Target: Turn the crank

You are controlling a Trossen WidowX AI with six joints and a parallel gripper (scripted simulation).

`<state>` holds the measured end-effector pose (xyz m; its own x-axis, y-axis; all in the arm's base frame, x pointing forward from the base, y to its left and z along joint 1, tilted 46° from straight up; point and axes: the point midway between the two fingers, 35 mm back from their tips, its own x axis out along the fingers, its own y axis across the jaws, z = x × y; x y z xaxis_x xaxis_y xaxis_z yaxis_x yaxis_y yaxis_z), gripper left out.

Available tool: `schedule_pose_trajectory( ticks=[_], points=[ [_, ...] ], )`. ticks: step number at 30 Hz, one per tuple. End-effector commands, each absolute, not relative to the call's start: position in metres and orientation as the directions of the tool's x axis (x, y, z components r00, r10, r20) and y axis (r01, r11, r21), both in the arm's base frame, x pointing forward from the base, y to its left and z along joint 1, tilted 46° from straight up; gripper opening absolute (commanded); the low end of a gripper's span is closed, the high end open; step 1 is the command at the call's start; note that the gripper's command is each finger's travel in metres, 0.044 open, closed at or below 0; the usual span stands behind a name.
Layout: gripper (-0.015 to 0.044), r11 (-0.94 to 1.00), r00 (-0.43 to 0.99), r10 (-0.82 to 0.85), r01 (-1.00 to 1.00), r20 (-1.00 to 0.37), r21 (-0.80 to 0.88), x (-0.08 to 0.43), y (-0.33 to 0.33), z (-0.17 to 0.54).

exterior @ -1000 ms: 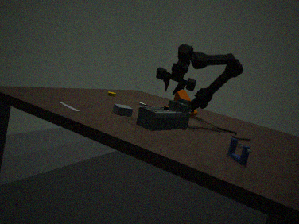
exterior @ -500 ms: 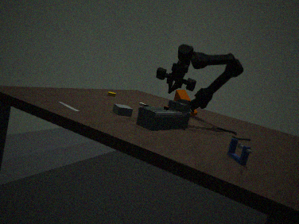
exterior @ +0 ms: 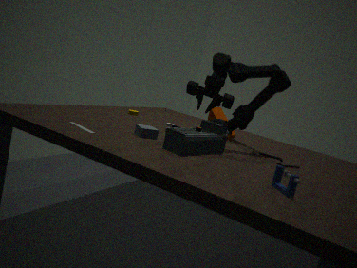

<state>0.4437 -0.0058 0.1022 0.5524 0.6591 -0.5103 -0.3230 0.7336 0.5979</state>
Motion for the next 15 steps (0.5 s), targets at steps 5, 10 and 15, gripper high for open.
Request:
schedule_pose_trajectory(
  ticks=[5, 10, 15],
  points=[
    [0.0341, 0.734, 0.553, 0.659, -0.323, -0.511, 0.597, 0.4437, -0.0059, 0.1022],
    [0.044, 0.734, 0.553, 0.659, -0.323, -0.511, 0.597, 0.4437, -0.0059, 0.1022],
    [0.0309, 0.734, 0.553, 0.659, -0.323, -0.511, 0.597, 0.4437, -0.0059, 0.1022]
  ],
)
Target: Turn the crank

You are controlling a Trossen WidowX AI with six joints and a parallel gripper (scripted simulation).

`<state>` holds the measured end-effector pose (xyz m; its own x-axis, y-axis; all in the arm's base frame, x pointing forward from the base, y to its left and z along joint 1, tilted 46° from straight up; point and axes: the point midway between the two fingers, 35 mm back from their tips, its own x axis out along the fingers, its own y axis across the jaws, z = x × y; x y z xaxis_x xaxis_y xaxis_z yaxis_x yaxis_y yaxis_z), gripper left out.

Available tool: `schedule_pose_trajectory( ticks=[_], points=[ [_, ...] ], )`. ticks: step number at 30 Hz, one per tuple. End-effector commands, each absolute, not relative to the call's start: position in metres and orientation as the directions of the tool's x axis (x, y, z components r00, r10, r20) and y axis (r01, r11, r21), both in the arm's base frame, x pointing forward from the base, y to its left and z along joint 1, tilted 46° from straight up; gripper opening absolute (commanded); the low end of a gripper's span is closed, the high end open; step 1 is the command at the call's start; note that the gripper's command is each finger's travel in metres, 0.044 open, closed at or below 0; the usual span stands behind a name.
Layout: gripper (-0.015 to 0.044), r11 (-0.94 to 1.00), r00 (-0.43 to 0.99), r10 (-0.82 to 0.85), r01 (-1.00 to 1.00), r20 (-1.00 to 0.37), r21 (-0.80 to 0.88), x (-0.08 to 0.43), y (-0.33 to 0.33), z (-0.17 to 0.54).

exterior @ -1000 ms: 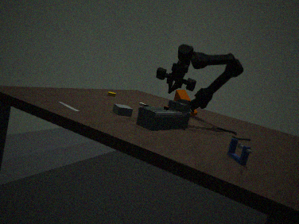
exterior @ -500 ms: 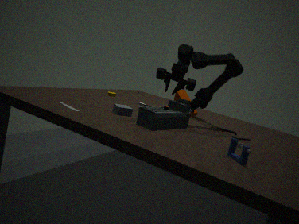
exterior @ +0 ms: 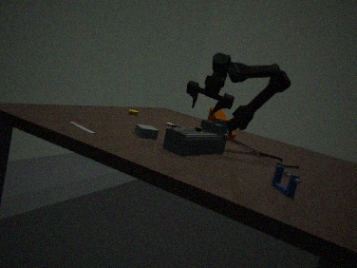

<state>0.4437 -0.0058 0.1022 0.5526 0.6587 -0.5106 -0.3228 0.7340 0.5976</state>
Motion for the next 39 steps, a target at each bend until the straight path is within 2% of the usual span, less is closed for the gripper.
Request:
schedule_pose_trajectory(
  ticks=[1, 12, 30, 39],
  points=[
    [0.0282, 0.734, 0.553, 0.659, -0.323, -0.511, 0.597, 0.4437, -0.0059, 0.1022],
    [0.0, 0.734, 0.553, 0.659, -0.323, -0.511, 0.597, 0.4437, -0.0059, 0.1022],
    [0.0, 0.734, 0.552, 0.659, -0.323, -0.51, 0.598, 0.4437, -0.0058, 0.1022],
    [0.0236, 0.734, 0.552, 0.659, -0.323, -0.51, 0.598, 0.4437, -0.0058, 0.1022]
  ],
)
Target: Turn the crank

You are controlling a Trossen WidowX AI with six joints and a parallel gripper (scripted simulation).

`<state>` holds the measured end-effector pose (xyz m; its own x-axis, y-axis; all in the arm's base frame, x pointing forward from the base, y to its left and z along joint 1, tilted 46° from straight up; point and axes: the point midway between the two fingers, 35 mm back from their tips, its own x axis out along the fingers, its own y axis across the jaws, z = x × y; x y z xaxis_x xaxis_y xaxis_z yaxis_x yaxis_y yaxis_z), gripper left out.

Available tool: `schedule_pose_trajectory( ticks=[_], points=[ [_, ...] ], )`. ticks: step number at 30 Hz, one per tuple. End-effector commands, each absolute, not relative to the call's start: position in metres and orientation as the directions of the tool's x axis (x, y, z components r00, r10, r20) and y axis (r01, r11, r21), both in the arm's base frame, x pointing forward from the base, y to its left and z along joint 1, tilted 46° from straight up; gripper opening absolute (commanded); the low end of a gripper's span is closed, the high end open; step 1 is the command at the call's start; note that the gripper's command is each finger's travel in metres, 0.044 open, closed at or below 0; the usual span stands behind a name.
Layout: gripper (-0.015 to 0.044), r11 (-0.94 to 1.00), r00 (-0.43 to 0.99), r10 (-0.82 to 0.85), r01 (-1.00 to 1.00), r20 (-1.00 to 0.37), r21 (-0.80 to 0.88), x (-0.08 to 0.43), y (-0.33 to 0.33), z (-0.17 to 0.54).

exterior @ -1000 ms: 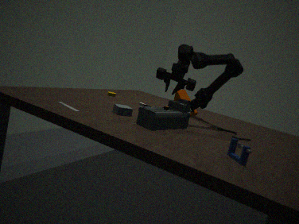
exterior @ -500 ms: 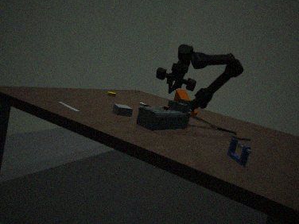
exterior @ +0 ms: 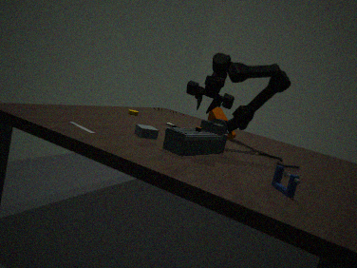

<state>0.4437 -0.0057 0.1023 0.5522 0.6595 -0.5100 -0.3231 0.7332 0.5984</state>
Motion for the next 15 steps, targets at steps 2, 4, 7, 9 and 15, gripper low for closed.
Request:
schedule_pose_trajectory(
  ticks=[2, 4, 7, 9, 15],
  points=[
    [0.0289, 0.734, 0.552, 0.659, -0.323, -0.51, 0.598, 0.4437, -0.0058, 0.1022],
    [0.0341, 0.734, 0.552, 0.659, -0.323, -0.51, 0.598, 0.4437, -0.0058, 0.1022],
    [0.042, 0.734, 0.552, 0.659, -0.323, -0.51, 0.598, 0.4437, -0.0058, 0.1022],
    [0.044, 0.734, 0.552, 0.659, -0.323, -0.51, 0.598, 0.4437, -0.0058, 0.1022],
    [0.0282, 0.734, 0.552, 0.659, -0.323, -0.51, 0.598, 0.4437, -0.0058, 0.1022]
  ],
)
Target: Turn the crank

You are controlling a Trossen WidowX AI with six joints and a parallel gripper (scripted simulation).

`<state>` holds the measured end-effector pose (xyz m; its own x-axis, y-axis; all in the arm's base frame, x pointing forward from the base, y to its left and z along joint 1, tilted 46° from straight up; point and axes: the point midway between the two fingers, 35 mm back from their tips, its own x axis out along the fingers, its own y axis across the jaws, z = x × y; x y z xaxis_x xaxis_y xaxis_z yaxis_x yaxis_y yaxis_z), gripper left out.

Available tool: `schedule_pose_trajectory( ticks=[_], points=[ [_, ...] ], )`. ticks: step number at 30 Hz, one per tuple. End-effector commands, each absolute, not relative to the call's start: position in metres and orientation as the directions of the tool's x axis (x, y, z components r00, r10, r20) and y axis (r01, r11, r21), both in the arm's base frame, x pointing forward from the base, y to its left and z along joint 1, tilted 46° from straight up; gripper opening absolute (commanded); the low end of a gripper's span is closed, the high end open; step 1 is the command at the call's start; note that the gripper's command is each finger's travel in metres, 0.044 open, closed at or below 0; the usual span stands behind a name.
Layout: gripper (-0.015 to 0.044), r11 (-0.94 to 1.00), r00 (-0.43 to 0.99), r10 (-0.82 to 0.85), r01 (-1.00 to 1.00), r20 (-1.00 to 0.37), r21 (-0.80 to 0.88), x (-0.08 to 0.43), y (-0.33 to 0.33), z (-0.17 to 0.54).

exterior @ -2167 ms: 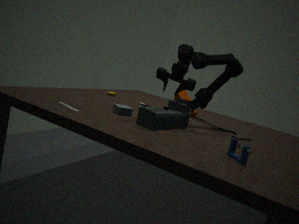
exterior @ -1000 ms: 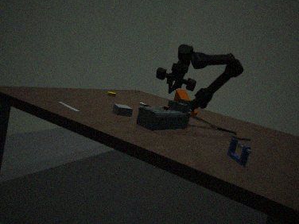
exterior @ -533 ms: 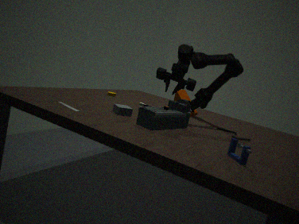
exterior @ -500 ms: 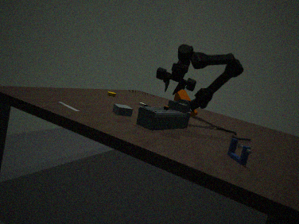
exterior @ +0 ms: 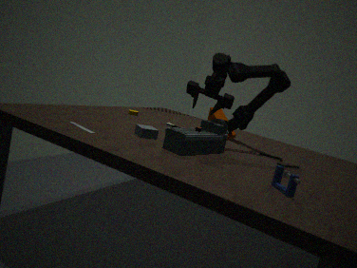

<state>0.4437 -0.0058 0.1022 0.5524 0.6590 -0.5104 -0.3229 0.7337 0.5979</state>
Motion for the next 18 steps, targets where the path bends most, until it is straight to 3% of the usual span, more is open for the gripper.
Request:
schedule_pose_trajectory(
  ticks=[1, 11, 18],
  points=[
    [0.0256, 0.734, 0.552, 0.659, -0.323, -0.51, 0.598, 0.4437, -0.0058, 0.1022],
    [0.0, 0.734, 0.552, 0.659, -0.323, -0.51, 0.598, 0.4437, -0.0058, 0.1022],
    [0.0, 0.734, 0.552, 0.659, -0.323, -0.51, 0.598, 0.4437, -0.0058, 0.1022]
  ],
)
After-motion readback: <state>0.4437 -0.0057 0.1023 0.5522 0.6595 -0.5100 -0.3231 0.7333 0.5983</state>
